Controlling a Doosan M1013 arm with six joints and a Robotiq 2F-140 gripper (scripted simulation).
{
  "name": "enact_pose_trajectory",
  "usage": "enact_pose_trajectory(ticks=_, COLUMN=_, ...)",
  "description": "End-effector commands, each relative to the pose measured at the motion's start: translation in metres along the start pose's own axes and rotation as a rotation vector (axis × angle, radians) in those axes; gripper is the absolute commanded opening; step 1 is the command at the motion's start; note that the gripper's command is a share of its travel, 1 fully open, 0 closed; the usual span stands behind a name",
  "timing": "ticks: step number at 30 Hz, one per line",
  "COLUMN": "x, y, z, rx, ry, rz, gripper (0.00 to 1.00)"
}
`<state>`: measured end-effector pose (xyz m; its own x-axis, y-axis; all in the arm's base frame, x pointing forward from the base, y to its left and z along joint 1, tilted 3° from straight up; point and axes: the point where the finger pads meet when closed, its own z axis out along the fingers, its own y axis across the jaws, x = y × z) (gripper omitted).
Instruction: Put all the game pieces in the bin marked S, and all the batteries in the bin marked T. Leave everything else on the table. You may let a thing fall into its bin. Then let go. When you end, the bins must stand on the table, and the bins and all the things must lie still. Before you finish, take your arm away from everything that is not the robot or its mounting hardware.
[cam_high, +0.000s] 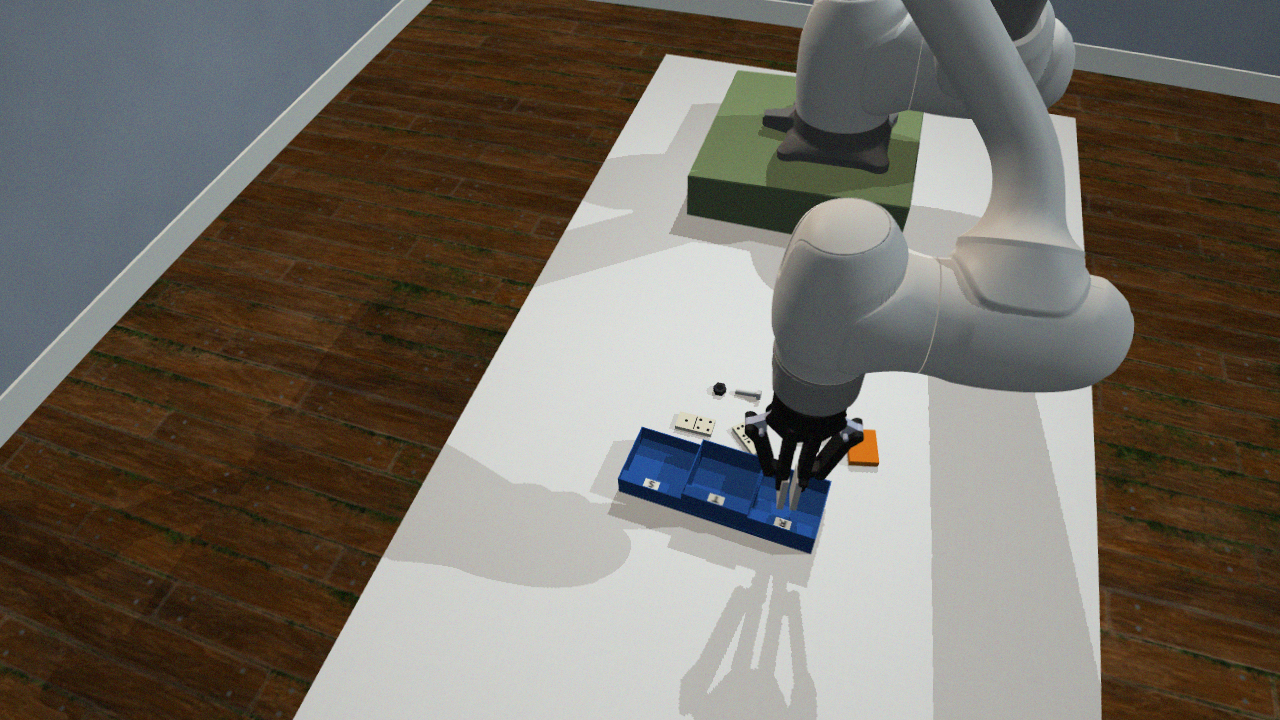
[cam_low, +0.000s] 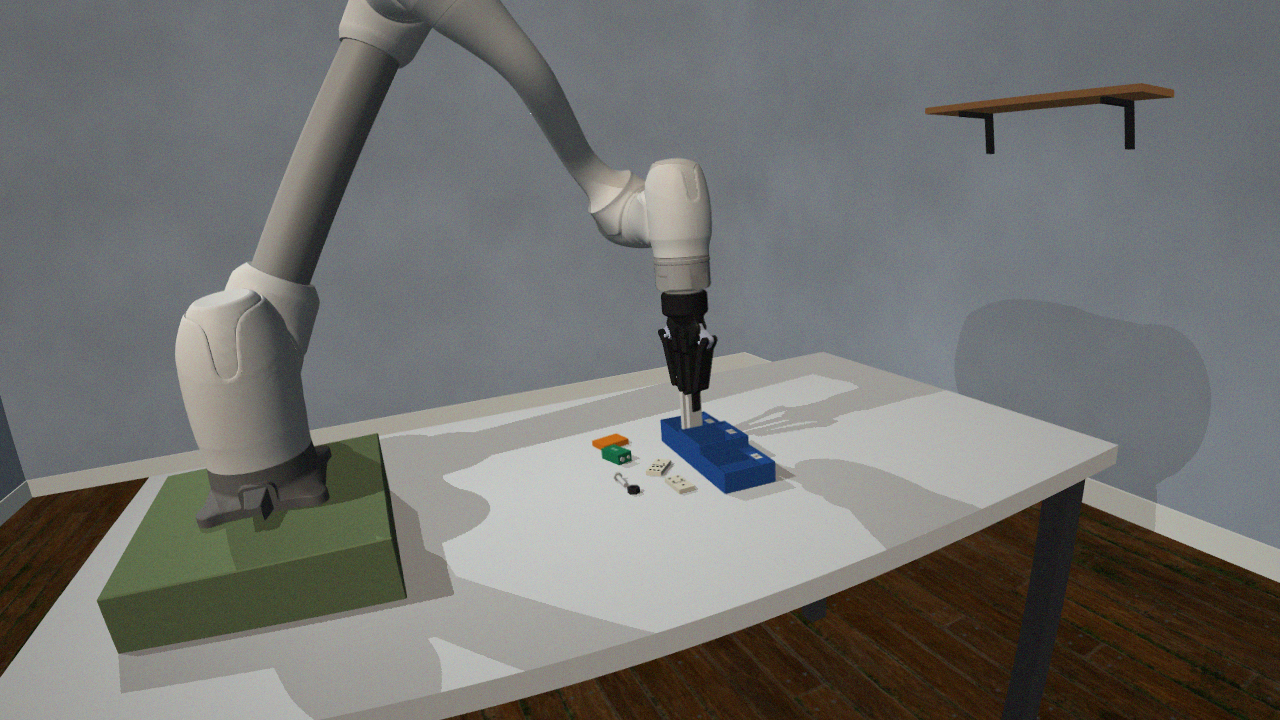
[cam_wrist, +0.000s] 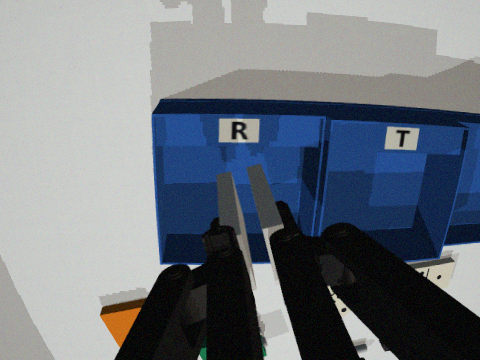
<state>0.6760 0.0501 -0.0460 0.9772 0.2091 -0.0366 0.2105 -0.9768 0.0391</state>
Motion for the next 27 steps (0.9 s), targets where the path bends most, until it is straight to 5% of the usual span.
enact_pose_trajectory(ticks=1, x=0.0001, y=0.0, z=0.0097, rx=0.0, ry=0.0, rz=0.0, gripper=0.05)
enact_pose_trajectory(ticks=27, x=0.0001, y=0.0, z=0.0131, rx=0.0, ry=0.0, rz=0.0, gripper=0.05)
